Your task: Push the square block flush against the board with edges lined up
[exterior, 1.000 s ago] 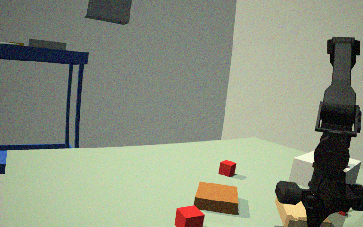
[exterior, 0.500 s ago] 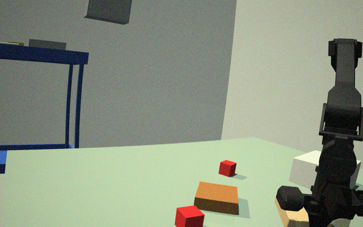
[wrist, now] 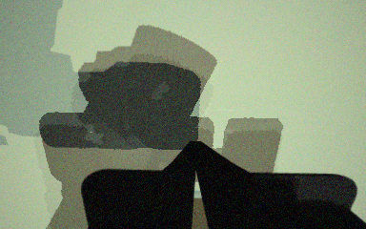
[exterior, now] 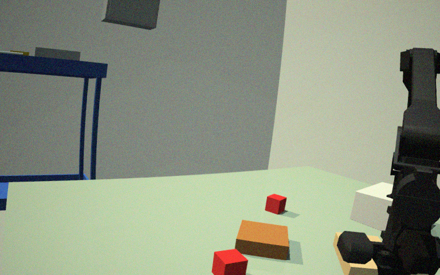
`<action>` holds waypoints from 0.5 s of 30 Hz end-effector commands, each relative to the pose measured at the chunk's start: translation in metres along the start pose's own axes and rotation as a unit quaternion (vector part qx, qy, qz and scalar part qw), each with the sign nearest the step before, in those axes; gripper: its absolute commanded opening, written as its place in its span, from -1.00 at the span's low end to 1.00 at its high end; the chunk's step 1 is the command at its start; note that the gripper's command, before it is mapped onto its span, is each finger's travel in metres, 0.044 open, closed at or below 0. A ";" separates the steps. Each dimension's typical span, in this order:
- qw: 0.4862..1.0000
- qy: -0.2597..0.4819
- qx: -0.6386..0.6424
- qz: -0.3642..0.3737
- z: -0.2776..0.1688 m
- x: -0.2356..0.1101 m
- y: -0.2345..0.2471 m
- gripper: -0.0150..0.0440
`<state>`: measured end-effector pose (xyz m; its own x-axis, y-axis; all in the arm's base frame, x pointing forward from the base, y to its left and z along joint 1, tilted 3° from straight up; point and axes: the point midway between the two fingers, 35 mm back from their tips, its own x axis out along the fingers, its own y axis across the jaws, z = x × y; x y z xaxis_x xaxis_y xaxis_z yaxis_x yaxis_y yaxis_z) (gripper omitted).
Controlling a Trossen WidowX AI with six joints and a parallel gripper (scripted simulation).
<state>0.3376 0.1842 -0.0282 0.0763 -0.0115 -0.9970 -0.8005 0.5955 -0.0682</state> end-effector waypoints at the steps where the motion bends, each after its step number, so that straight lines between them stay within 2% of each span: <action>1: 1.000 0.002 0.001 0.000 0.000 -0.011 0.000 -0.49; 3: 1.000 0.004 0.002 0.001 0.000 -0.040 0.000 -0.49; 5: 1.000 0.005 0.002 0.001 0.000 -0.052 0.000 -0.49; 10: 1.000 -0.001 0.002 0.000 0.002 -0.049 -0.001 -0.49; 15: 0.997 0.000 0.077 0.000 -0.009 -0.052 0.007 -0.49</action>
<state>0.3291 0.1839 0.0201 0.0702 -0.0148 -0.9974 -0.7492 0.6593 -0.0626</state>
